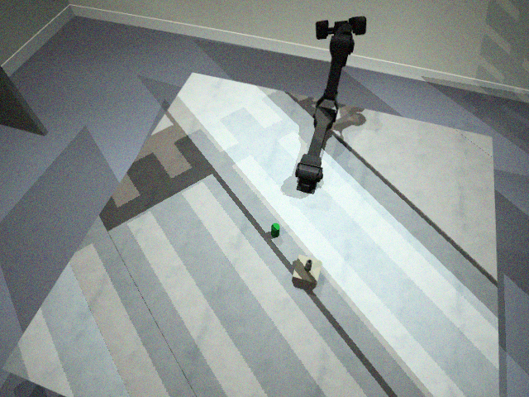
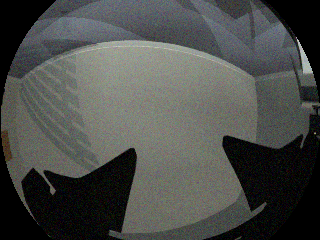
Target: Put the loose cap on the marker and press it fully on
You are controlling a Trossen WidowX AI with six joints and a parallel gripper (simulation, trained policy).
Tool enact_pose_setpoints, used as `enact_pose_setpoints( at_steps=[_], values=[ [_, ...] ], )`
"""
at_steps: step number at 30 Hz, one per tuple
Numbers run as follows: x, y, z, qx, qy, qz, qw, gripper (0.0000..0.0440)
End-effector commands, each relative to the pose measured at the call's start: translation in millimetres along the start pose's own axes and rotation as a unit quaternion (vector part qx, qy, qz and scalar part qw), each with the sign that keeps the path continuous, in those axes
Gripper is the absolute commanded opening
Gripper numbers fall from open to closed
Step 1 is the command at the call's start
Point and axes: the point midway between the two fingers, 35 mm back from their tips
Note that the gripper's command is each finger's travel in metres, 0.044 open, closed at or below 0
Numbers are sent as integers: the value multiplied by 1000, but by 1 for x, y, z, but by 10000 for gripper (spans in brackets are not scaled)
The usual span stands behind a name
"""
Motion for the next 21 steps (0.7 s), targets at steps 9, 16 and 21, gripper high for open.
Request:
enact_pose_setpoints(
  at_steps=[9, 16, 21],
  values=[
    [-28, 0, 5, 11, 65, 16, 998, 212],
    [-49, 5, 10, 26, 118, 25, 992, 233],
    [-64, 9, 16, 37, 156, 31, 987, 248]
  ],
)
Point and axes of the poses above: the point midway between the two fingers, 35 mm back from their tips, its own z axis back along the fingers, its own y axis across the jaws, x = y × z, and after that the axes turned 13 degrees about -z, right-handed
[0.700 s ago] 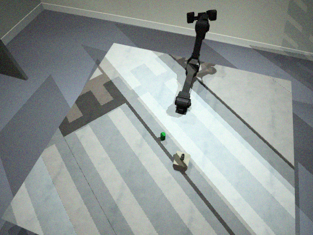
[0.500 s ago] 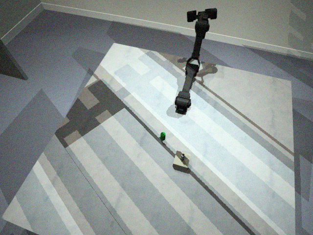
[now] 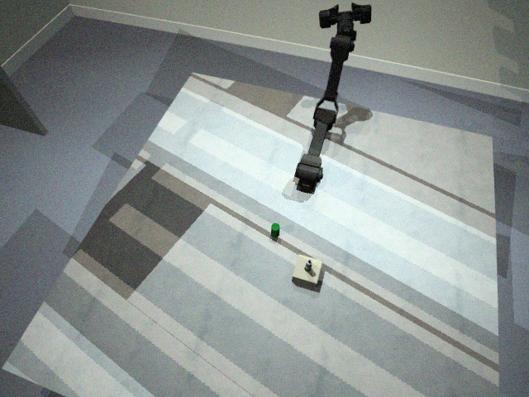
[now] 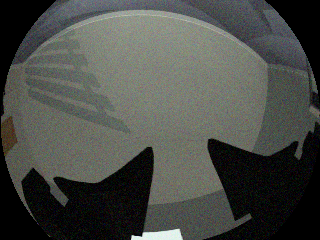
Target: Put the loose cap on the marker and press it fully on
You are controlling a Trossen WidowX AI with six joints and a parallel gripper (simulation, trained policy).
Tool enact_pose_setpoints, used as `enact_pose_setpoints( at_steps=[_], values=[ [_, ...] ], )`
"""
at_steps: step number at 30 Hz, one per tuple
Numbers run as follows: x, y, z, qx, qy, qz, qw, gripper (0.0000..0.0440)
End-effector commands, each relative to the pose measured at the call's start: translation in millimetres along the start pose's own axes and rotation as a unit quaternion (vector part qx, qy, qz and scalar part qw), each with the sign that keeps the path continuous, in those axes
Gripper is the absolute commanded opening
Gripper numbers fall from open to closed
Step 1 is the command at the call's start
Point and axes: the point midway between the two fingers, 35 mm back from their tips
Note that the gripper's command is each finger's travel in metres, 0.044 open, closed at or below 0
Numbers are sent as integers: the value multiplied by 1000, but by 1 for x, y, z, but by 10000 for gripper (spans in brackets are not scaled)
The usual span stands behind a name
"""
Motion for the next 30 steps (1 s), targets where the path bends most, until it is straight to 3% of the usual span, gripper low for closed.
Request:
enact_pose_setpoints(
  at_steps=[1, 30],
  values=[
    [-10, 4, 2, 9, 24, 4, 1000, 251],
    [-101, 16, 37, 57, 243, 27, 968, 291]
  ],
)
Point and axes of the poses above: the point midway between the two fingers, 35 mm back from their tips, its own z axis back along the fingers, its own y axis across the jaws, x = y × z, and after that the axes turned 13 degrees about -z, right-handed
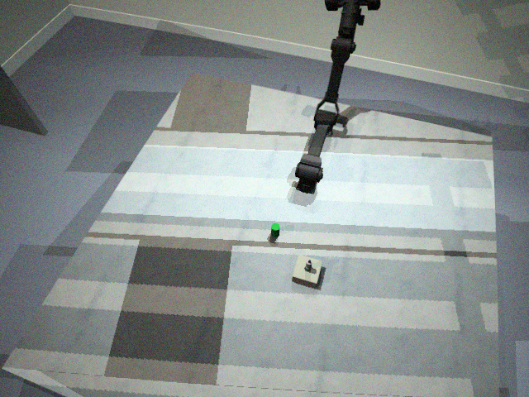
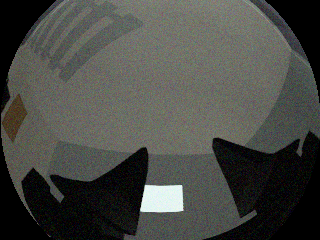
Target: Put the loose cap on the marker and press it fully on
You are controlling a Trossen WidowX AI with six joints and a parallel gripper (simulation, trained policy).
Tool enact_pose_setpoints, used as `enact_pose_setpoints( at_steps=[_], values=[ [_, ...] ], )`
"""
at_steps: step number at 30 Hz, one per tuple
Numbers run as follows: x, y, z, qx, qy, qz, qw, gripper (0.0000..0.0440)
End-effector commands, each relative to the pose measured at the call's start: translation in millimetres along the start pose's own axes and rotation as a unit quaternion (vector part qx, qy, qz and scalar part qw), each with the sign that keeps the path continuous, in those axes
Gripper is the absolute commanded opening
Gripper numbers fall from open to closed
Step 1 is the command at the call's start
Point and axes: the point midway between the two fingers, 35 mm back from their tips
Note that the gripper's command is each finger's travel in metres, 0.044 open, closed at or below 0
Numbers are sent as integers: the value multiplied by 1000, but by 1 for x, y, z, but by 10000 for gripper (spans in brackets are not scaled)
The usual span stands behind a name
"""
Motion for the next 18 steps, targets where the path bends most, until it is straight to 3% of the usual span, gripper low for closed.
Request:
enact_pose_setpoints(
  at_steps=[1, 18],
  values=[
    [-12, 2, 2, 7, 24, -1, 1000, 292],
    [-74, 4, 17, 24, 152, 2, 988, 291]
  ],
)
Point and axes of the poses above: the point midway between the two fingers, 35 mm back from their tips, its own z axis back along the fingers, its own y axis across the jaws, x = y × z, and after that the axes turned 13 degrees about -z, right-handed
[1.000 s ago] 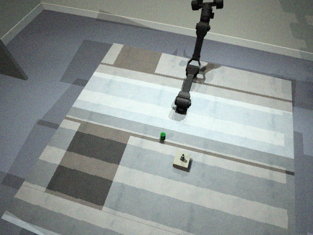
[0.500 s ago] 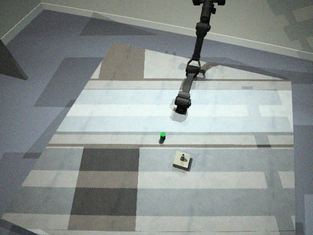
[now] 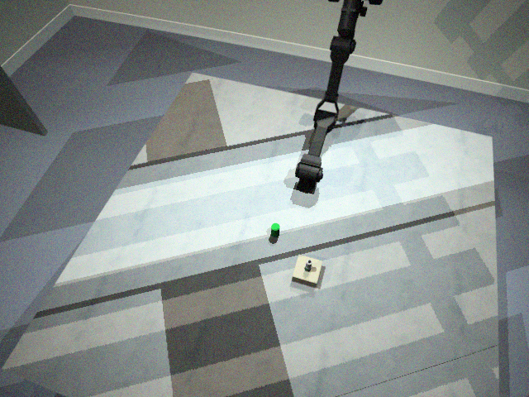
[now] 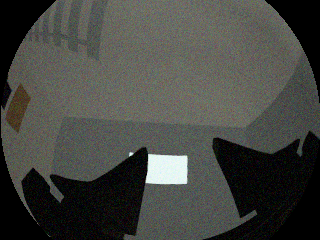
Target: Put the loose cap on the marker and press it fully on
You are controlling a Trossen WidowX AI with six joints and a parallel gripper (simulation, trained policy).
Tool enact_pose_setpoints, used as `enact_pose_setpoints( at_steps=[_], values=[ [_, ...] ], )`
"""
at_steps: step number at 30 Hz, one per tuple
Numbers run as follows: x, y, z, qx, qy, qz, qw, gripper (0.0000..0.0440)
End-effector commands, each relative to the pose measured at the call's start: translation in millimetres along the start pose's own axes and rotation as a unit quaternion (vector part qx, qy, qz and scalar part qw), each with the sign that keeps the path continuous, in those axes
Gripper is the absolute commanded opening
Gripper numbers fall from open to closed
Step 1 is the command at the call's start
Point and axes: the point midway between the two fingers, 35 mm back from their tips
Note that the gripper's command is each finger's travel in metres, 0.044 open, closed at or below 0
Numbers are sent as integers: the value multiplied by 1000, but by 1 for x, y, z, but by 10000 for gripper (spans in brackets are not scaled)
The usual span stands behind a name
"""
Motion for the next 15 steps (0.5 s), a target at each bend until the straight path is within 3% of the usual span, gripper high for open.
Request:
enact_pose_setpoints(
  at_steps=[1, 15],
  values=[
    [-13, 1, 1, 6, 27, -2, 1000, 291],
    [-67, 1, 11, 18, 132, -6, 991, 293]
  ],
)
Point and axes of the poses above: the point midway between the two fingers, 35 mm back from their tips, its own z axis back along the fingers, its own y axis across the jaws, x = y × z, and after that the axes turned 13 degrees about -z, right-handed
